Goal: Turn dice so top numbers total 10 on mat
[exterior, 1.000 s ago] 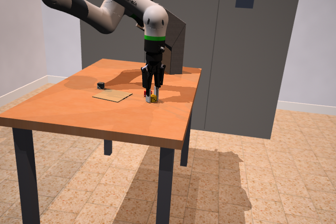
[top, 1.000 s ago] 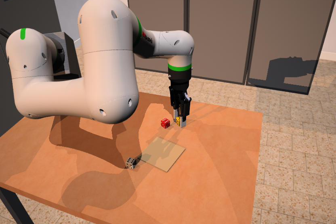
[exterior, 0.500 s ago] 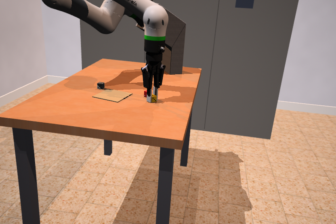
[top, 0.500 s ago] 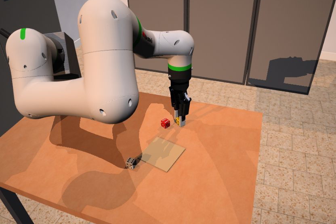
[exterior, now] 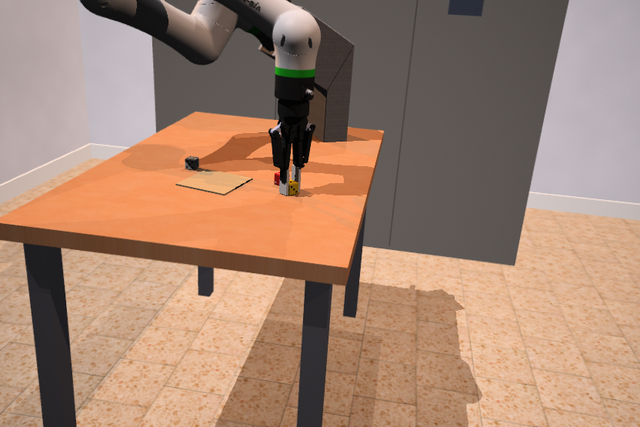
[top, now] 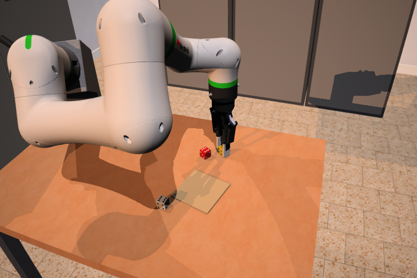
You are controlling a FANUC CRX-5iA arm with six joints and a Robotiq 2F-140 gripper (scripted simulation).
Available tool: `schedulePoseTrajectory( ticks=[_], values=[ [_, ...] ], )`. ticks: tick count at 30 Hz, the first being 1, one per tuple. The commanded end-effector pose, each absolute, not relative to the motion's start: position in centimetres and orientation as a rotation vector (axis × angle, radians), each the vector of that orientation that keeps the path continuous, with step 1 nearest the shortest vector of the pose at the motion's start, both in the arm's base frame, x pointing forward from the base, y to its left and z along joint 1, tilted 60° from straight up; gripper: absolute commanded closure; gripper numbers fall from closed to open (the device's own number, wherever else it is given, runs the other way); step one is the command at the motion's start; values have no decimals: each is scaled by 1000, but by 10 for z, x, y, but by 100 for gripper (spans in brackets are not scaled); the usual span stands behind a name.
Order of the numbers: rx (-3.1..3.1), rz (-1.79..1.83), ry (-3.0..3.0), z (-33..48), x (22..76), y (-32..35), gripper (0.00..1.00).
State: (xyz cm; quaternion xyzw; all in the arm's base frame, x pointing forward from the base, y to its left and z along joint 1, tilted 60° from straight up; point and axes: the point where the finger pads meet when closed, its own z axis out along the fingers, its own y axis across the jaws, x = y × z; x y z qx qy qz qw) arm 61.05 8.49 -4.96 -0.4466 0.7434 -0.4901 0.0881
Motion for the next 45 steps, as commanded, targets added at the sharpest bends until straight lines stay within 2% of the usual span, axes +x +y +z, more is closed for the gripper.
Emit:
schedulePoseTrajectory(
  ticks=[1,11,29,41,45],
  values=[
    [-1329,-1458,2213,-50,610,85,84],
    [-1329,-1458,2213,-46,607,89,84],
    [-1329,-1458,2213,0,555,149,84],
    [-1331,-1459,2213,1,553,150,84],
    [-1488,-1496,2167,33,543,120,84]
  ],
)
